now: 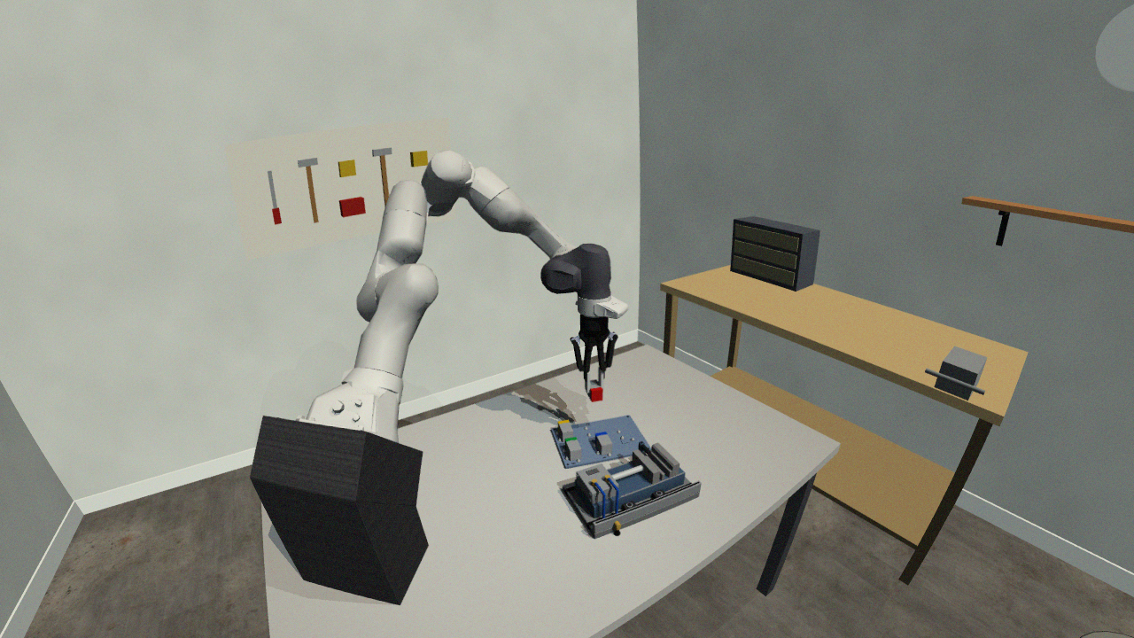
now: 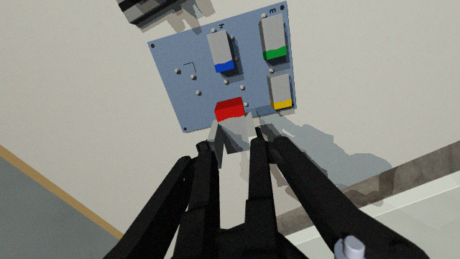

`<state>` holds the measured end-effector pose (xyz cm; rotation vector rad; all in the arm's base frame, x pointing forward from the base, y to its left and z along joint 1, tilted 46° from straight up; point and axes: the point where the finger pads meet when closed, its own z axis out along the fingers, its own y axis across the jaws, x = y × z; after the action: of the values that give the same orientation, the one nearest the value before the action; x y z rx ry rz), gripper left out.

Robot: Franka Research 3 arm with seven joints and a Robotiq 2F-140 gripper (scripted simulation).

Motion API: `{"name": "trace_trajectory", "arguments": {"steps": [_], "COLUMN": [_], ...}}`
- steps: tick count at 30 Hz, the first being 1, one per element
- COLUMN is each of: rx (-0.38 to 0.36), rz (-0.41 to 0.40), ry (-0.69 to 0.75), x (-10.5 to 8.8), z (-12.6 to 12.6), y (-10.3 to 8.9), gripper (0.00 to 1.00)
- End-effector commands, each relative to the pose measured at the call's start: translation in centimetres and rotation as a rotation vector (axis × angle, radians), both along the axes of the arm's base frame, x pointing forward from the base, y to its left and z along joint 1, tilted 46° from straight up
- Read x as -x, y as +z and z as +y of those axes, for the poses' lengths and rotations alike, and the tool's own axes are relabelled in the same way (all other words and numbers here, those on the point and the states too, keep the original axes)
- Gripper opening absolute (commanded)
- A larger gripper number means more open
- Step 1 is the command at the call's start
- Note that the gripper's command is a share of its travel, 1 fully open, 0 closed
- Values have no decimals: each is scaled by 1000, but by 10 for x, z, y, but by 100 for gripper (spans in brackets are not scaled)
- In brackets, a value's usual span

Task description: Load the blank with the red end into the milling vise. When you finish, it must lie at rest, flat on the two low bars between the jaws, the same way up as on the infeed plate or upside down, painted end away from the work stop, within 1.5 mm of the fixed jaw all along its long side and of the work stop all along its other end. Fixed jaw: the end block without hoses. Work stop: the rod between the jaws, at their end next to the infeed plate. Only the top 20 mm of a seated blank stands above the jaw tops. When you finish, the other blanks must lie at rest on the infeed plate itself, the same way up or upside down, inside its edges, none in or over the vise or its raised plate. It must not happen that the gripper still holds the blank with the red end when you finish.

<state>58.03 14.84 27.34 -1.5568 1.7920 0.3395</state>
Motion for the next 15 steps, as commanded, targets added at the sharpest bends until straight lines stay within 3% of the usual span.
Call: {"name": "trace_trajectory", "arguments": {"steps": [1, 15], "rx": [-1, -1], "rz": [-4, -2], "ry": [-4, -2], "x": [-3, -2], "z": [1, 1], "y": [2, 1], "gripper": [0, 0]}}
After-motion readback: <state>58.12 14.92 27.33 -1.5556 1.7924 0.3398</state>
